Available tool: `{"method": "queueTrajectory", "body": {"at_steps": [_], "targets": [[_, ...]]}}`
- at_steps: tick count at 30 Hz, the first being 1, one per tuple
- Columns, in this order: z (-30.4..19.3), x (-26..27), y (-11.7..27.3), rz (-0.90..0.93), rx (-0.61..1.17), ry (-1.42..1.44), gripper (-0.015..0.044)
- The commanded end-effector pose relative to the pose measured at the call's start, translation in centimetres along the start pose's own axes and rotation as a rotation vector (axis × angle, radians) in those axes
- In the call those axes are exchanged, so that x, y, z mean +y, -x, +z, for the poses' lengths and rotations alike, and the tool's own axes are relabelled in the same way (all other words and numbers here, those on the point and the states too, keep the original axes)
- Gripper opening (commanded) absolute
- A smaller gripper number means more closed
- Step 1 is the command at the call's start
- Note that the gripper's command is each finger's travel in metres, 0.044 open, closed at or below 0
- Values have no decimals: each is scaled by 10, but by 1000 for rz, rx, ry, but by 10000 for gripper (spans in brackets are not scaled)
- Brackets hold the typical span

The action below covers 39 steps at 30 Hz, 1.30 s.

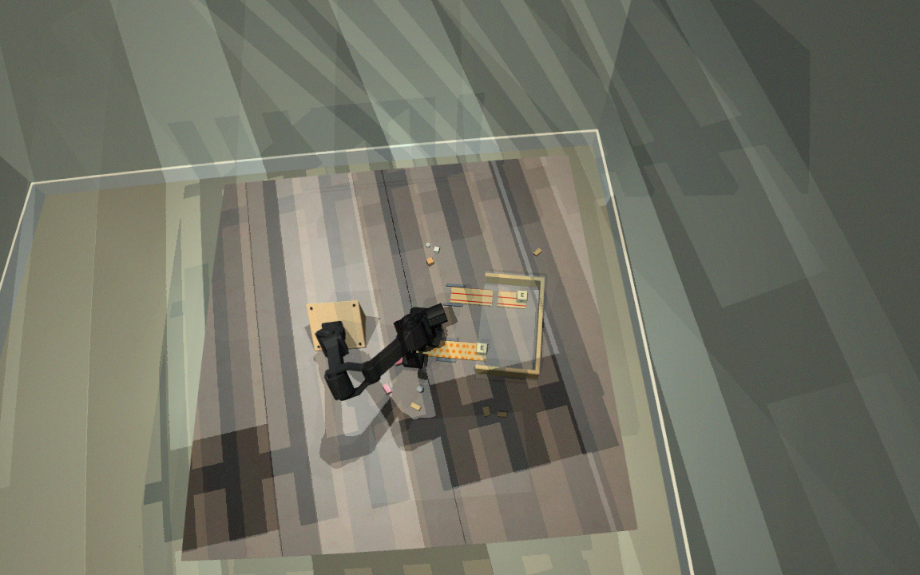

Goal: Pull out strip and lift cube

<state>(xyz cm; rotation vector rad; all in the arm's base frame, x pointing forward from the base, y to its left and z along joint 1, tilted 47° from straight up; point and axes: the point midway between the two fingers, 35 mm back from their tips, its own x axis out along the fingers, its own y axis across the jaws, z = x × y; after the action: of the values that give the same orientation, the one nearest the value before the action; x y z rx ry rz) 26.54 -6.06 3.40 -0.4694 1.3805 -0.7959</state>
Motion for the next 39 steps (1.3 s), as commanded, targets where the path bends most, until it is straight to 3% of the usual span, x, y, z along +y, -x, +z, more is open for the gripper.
{"method": "queueTrajectory", "body": {"at_steps": [1,39], "targets": [[-13,0,-5,0,28,6,0],[-69,0,-4,0,30,8,0]]}}
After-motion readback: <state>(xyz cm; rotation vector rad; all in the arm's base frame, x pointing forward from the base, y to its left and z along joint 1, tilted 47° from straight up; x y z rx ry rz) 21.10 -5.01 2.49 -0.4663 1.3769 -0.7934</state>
